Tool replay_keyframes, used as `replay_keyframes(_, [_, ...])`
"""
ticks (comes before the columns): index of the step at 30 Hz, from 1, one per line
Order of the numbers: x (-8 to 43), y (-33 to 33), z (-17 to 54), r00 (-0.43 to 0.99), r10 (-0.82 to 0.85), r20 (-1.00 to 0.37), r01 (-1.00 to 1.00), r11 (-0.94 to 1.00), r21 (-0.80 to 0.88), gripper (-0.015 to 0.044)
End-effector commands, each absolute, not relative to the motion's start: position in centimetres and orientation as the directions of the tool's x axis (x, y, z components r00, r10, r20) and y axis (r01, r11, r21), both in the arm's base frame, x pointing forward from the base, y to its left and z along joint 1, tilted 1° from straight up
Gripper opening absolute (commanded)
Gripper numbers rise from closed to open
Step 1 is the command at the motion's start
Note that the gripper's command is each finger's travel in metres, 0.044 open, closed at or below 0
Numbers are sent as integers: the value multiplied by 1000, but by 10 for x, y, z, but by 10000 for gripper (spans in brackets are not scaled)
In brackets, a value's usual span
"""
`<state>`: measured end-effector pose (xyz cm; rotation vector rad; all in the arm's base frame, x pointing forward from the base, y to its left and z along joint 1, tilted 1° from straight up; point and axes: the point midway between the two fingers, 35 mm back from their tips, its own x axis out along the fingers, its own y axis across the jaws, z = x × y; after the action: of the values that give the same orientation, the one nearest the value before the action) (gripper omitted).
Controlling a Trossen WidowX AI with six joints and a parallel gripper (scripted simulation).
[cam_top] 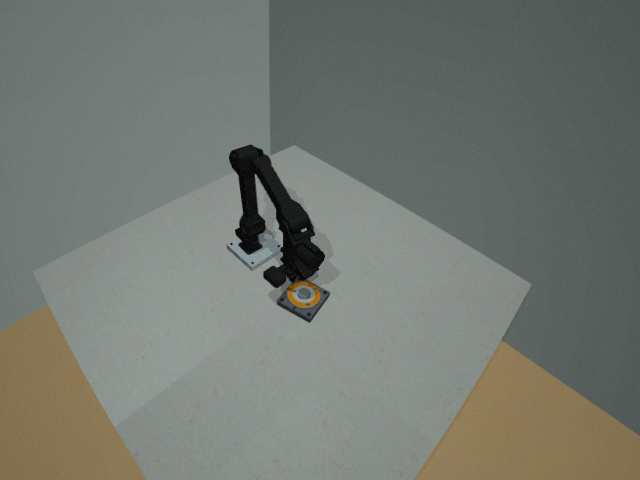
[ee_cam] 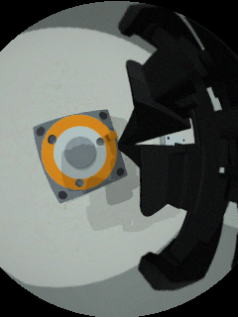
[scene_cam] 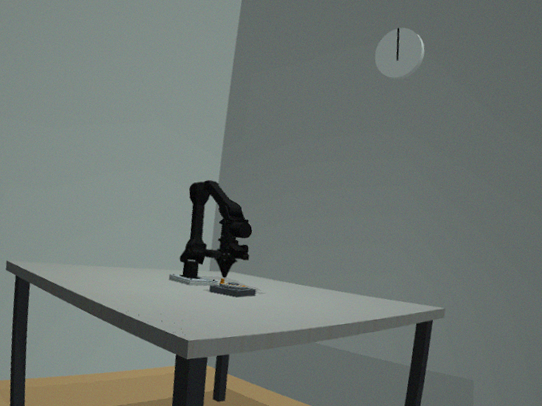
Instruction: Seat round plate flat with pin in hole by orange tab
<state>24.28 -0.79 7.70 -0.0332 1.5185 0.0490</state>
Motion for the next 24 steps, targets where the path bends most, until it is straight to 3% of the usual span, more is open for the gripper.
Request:
replay_keyframes(1, [242,-8,65,40,17,-999,-59,998,14,0])
replay_keyframes(24, [250,-31,64,41,14,-999,-59,998,12,0])
